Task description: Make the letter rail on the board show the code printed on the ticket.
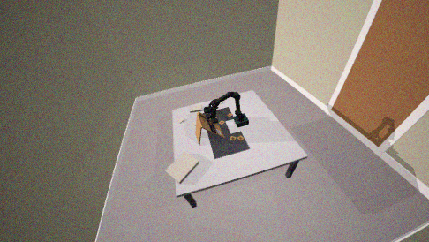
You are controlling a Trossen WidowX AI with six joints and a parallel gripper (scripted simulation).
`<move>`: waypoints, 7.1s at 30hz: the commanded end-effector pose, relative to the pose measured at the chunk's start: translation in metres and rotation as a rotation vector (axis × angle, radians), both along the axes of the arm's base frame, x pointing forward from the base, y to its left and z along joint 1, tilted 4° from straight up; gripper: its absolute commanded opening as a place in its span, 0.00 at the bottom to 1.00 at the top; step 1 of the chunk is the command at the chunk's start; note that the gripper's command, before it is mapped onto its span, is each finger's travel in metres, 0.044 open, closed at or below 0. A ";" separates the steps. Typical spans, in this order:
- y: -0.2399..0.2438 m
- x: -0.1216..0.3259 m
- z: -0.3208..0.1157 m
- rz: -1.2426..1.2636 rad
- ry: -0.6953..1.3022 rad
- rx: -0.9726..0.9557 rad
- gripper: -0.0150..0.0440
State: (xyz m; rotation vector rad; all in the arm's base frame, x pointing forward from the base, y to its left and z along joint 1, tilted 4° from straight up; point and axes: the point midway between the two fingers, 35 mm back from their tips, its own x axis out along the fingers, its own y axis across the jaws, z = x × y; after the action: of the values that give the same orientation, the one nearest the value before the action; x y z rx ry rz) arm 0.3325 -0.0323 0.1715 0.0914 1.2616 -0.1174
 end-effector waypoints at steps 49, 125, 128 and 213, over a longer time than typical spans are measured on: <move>0.054 -0.081 0.072 1.198 -0.441 -0.184 0.83; 0.187 -0.125 -0.170 -0.704 0.196 0.183 0.83; 0.187 -0.124 -0.175 -0.704 0.196 0.183 0.83; 0.187 -0.131 -0.167 -0.704 0.197 0.183 0.25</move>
State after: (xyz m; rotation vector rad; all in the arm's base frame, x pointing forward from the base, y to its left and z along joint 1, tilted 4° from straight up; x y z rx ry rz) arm 0.2012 0.1547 0.0021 0.6914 1.3941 -0.6295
